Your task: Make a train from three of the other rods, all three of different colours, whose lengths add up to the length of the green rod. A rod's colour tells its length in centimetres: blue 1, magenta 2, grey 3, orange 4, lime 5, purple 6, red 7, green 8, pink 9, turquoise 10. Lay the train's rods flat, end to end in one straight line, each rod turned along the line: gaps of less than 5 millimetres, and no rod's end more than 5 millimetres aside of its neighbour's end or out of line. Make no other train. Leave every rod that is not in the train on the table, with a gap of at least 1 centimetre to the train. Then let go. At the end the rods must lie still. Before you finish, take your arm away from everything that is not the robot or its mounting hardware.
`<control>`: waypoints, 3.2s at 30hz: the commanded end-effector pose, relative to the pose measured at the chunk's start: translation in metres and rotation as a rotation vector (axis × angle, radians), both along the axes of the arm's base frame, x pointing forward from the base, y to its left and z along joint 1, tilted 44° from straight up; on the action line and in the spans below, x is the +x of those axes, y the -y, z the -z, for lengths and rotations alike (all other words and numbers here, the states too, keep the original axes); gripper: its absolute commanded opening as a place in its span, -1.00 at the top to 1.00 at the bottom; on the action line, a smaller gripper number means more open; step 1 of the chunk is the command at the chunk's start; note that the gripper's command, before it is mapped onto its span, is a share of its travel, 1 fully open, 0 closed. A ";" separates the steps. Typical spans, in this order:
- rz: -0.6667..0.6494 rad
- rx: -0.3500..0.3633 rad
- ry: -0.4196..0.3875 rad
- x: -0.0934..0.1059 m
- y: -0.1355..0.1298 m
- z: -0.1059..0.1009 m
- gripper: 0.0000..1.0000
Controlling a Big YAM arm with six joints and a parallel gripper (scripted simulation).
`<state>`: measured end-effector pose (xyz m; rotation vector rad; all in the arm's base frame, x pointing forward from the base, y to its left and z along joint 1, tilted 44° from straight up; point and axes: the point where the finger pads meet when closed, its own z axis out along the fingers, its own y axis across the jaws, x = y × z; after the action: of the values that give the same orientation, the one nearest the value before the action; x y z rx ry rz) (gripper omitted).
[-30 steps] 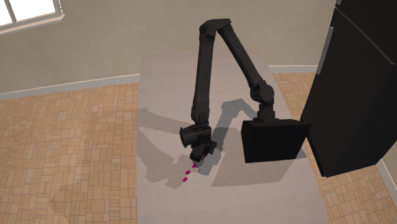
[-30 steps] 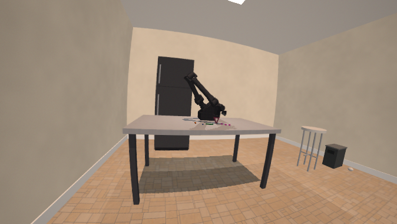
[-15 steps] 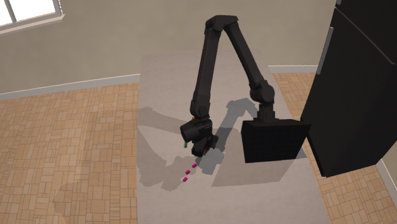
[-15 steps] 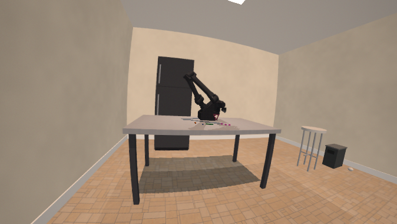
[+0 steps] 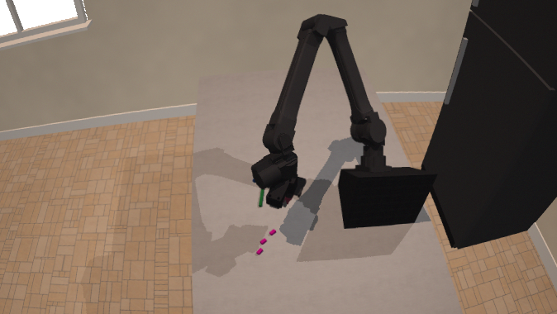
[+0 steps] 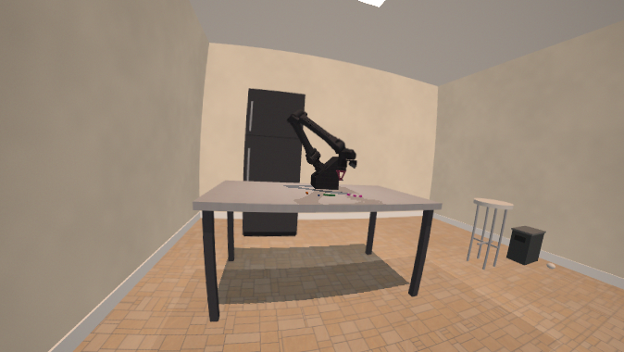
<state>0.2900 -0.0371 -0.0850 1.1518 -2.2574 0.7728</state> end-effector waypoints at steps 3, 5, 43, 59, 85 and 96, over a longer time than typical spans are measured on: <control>-0.010 0.013 0.072 0.020 -0.015 -0.007 0.91; -0.009 0.013 0.074 0.020 -0.015 -0.007 0.91; 0.445 -0.063 0.465 0.062 0.036 -0.045 0.91; 0.511 -0.067 0.556 0.073 0.036 -0.053 0.91; 0.720 -0.111 0.722 0.082 0.067 -0.071 0.91; 0.778 -0.121 0.794 0.089 0.065 -0.076 0.91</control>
<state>0.3526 -0.1139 -0.0210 -0.1638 -2.8150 1.0789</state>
